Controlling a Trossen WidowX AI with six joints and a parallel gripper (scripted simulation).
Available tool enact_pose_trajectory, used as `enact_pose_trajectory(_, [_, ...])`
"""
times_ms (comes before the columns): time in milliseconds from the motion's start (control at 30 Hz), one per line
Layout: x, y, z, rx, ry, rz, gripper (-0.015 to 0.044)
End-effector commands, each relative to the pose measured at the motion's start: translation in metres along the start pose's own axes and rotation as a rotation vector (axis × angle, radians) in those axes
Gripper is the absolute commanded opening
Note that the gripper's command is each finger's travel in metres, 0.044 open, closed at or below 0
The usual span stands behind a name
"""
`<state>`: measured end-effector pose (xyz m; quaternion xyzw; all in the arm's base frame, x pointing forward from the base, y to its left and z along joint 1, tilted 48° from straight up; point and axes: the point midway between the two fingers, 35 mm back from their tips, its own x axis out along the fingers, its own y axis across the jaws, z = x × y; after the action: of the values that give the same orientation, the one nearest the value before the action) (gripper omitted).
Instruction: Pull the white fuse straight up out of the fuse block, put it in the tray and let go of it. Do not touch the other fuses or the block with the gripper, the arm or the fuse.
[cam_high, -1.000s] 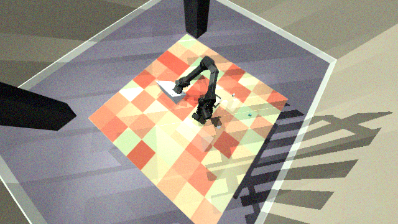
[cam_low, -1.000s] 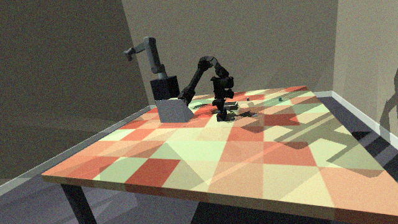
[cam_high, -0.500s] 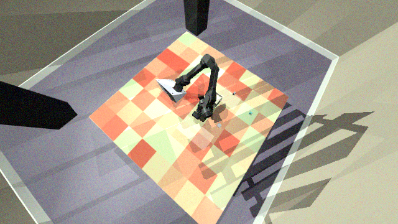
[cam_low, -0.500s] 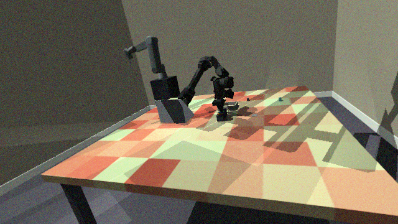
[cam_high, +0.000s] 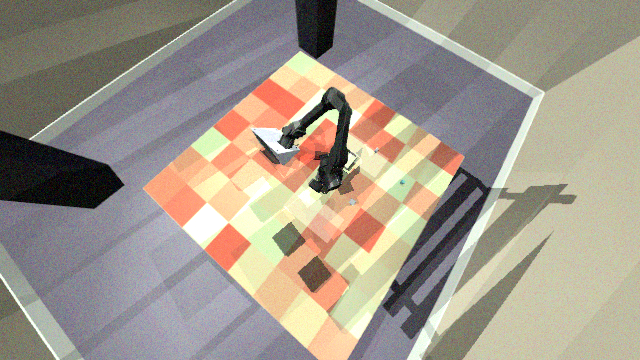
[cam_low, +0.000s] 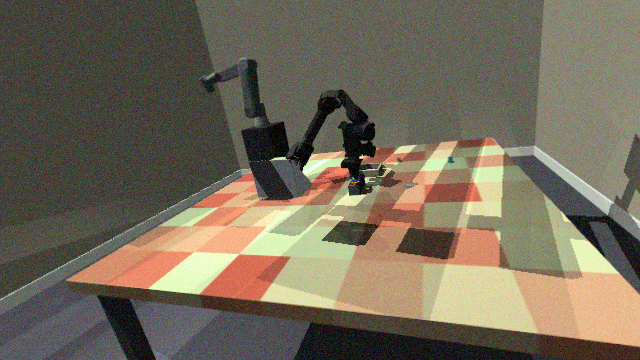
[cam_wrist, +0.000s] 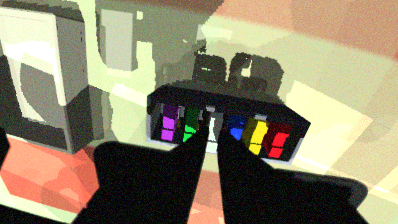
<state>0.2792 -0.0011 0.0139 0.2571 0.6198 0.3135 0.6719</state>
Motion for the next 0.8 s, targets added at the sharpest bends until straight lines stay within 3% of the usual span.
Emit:
enact_pose_trajectory(0, [-0.003, 0.0, 0.001, -0.005, -0.001, -0.004, 0.0])
enact_pose_trajectory(767, [-0.014, 0.0, 0.001, -0.004, -0.001, -0.003, 0.0])
